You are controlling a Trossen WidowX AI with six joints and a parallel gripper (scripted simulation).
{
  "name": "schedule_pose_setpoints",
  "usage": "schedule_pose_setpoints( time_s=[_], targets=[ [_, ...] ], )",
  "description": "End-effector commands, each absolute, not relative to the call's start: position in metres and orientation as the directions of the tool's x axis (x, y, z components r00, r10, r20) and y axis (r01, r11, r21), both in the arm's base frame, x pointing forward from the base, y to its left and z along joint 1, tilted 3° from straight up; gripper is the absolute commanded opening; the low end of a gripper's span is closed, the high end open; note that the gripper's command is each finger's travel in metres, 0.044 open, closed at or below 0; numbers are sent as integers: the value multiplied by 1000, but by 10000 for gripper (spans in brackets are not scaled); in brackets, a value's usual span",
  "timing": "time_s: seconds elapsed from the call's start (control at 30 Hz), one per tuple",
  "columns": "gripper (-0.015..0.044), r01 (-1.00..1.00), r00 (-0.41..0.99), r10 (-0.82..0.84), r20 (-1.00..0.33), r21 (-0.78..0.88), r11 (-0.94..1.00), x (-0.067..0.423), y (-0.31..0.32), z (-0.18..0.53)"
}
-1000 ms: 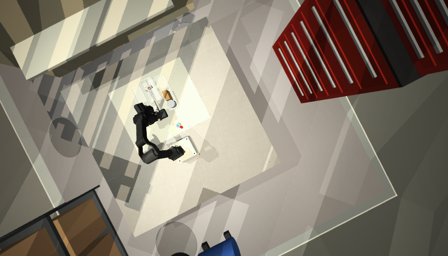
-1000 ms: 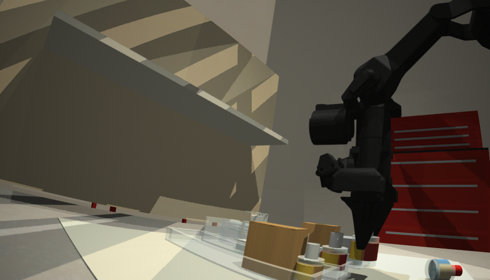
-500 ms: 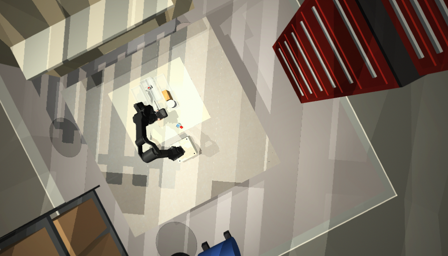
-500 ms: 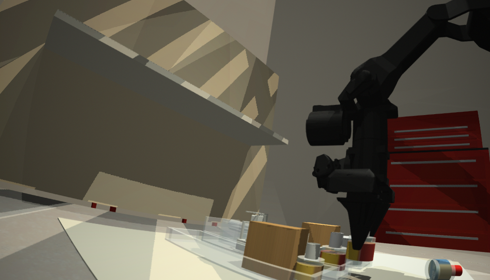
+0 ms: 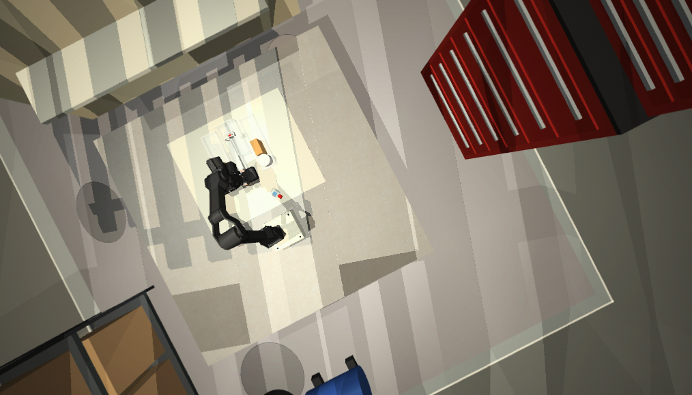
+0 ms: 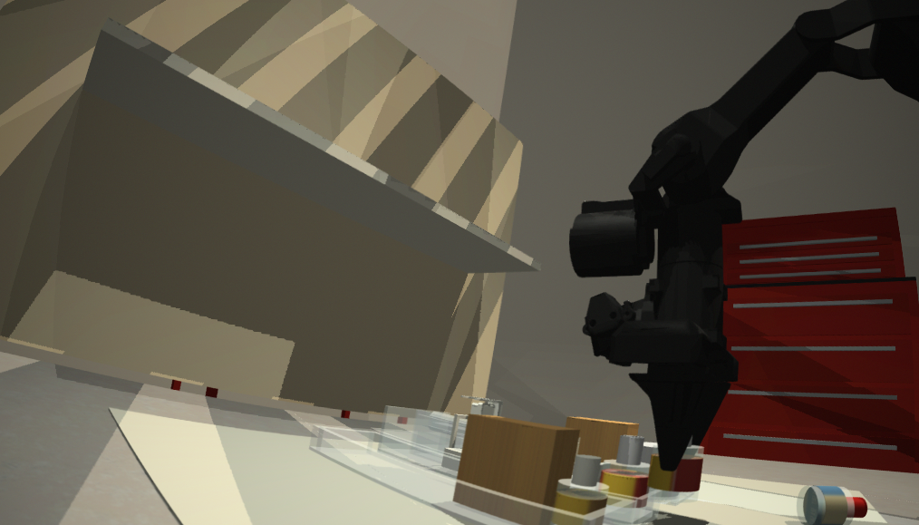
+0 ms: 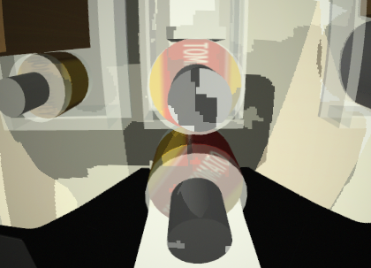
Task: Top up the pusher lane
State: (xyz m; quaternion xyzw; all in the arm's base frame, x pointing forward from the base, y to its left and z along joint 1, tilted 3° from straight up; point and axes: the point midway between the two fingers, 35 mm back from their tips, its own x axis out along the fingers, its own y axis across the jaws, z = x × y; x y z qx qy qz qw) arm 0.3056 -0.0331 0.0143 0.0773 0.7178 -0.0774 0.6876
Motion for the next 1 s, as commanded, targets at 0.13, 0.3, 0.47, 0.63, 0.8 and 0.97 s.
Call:
schedule_pose_setpoints(
  time_s=[0.13,0.3,0.47,0.63,0.8,0.97],
  targets=[
    [0,216,-19,0,-1000,-4,976,316,-35,17],
    [0,216,-19,0,-1000,-4,976,318,-36,17],
    [0,216,-19,0,-1000,-4,976,320,-36,17],
    [0,216,-19,0,-1000,-4,976,322,-37,17],
    [0,216,-18,0,-1000,-4,976,324,-37,17],
    [0,216,-18,0,-1000,-4,976,326,-38,17]
  ],
)
